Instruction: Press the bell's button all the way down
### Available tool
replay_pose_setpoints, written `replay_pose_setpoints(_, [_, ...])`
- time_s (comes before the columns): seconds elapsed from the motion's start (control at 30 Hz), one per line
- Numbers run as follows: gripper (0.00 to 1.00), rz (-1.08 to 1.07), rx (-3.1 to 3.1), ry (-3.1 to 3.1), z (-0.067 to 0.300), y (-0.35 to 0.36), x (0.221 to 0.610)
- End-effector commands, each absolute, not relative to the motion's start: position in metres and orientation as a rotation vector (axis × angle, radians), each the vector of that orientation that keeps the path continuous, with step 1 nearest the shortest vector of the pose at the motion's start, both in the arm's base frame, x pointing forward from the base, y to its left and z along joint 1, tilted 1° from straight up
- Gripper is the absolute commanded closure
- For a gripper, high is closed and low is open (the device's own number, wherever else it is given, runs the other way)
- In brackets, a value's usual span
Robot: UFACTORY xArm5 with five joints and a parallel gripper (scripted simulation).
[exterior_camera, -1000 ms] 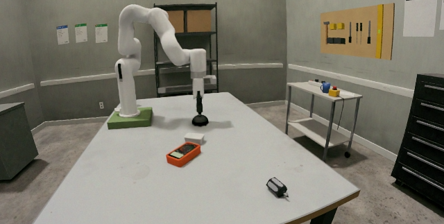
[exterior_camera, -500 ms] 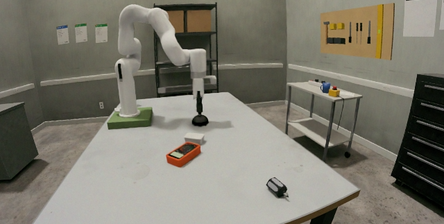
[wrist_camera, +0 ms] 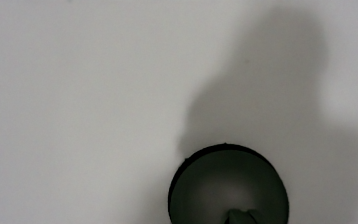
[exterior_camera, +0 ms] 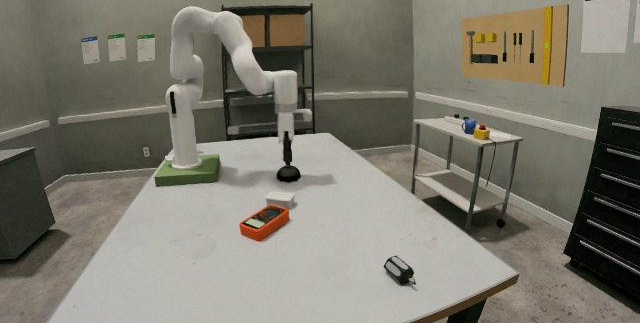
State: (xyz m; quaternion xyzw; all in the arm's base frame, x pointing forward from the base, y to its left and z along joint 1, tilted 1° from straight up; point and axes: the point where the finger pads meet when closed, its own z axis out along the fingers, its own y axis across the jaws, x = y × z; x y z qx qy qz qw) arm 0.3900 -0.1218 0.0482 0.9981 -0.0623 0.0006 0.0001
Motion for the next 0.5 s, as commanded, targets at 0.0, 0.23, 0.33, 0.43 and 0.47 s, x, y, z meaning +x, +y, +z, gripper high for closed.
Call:
replay_pose_setpoints(0.0, [1.00,0.008,3.134,-0.196,0.050,-0.122,0.391])
replay_pose_setpoints(0.23, [1.00,0.015,3.133,-0.196,0.053,-0.122,0.391])
replay_pose_setpoints(0.33, [1.00,0.022,3.132,-0.196,0.058,-0.122,0.391])
replay_pose_setpoints(0.43, [1.00,0.022,3.132,-0.196,0.060,-0.122,0.391])
replay_pose_setpoints(0.47, [1.00,0.022,3.132,-0.196,0.062,-0.122,0.391])
